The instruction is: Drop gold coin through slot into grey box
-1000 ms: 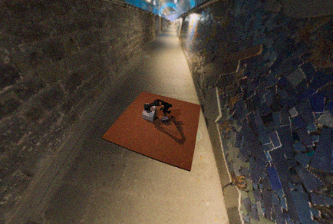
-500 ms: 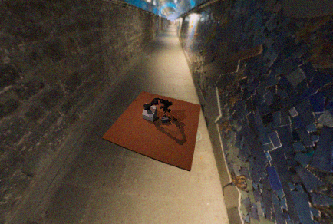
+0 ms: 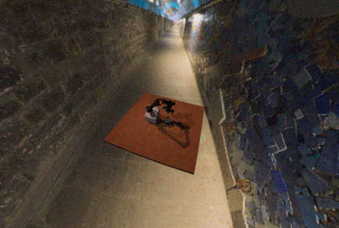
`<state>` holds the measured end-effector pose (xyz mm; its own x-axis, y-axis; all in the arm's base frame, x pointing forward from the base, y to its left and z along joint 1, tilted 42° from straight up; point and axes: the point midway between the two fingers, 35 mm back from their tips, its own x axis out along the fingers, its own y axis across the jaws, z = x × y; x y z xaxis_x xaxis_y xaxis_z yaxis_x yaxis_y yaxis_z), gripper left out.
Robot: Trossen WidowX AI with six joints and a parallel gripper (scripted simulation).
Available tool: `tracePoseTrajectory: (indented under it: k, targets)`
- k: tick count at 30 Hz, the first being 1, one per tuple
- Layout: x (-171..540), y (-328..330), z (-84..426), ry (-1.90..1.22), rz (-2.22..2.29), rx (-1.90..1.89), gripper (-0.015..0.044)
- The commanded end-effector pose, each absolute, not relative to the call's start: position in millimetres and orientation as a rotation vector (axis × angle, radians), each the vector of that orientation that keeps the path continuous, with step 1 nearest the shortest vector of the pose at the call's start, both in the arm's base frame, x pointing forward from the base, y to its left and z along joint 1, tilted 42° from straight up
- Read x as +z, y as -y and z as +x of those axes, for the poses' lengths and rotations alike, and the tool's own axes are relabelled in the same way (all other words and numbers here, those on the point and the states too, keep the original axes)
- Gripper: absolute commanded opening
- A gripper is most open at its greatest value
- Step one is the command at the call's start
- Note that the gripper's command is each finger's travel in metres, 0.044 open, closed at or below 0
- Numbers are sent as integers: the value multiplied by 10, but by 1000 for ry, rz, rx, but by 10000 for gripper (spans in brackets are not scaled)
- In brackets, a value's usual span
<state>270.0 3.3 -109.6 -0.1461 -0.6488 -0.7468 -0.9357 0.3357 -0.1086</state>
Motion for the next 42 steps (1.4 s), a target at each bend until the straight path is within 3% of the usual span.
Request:
tracePoseTrajectory:
  k: [1, 22, 42]
  targets:
    - [-1080, -46, 2686, -1882, -1335, 425, 0]
    - [-1059, -41, 2620, -1785, -855, -230, 0]
    - [-896, 150, 2736, -1776, -833, -246, 0]
